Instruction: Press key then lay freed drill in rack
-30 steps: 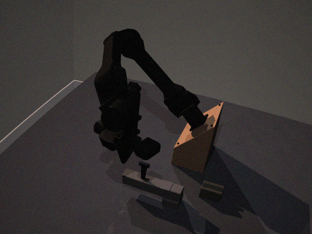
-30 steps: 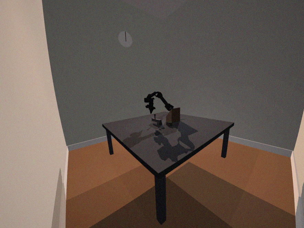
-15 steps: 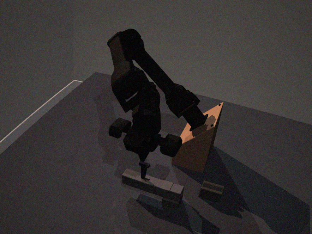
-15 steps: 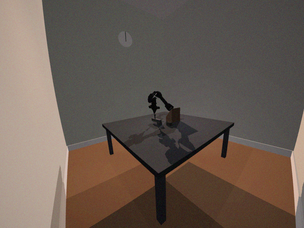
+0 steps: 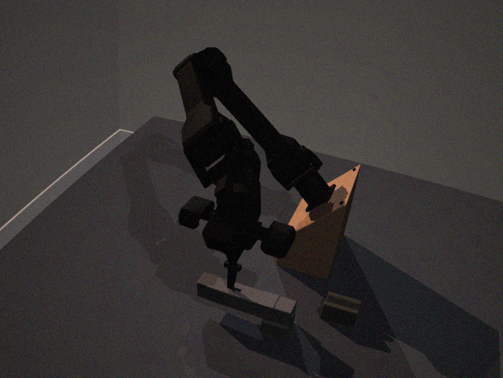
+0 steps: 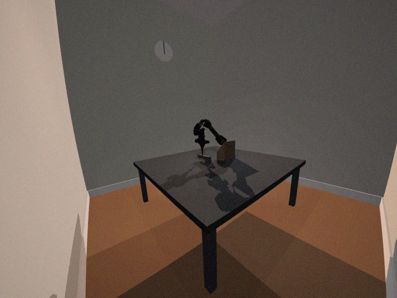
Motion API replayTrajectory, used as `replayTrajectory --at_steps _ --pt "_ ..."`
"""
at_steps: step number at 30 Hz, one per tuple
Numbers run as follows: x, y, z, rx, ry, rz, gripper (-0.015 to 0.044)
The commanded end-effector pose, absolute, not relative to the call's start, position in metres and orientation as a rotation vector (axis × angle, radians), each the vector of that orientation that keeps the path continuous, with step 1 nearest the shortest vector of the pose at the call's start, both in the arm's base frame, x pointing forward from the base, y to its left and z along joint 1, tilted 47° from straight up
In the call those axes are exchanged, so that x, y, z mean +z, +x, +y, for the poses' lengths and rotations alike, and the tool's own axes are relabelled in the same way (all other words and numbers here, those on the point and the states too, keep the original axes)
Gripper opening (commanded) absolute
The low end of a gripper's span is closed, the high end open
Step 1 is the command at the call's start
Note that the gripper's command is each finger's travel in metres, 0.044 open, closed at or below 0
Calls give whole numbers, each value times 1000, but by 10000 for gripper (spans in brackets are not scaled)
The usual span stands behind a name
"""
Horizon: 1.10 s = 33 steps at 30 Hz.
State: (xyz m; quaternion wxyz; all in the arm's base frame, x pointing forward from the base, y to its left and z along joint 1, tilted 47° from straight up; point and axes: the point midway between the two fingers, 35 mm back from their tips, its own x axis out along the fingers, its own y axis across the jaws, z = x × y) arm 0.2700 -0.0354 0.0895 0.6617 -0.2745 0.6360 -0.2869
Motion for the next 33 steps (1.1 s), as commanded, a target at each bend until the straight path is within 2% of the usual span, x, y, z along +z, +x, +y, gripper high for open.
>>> replayTrajectory --at_steps 1,33 --pt "87 266 -37 -647 -630 1449 0" --pt "82 269 -43 -648 -631 1448 0"
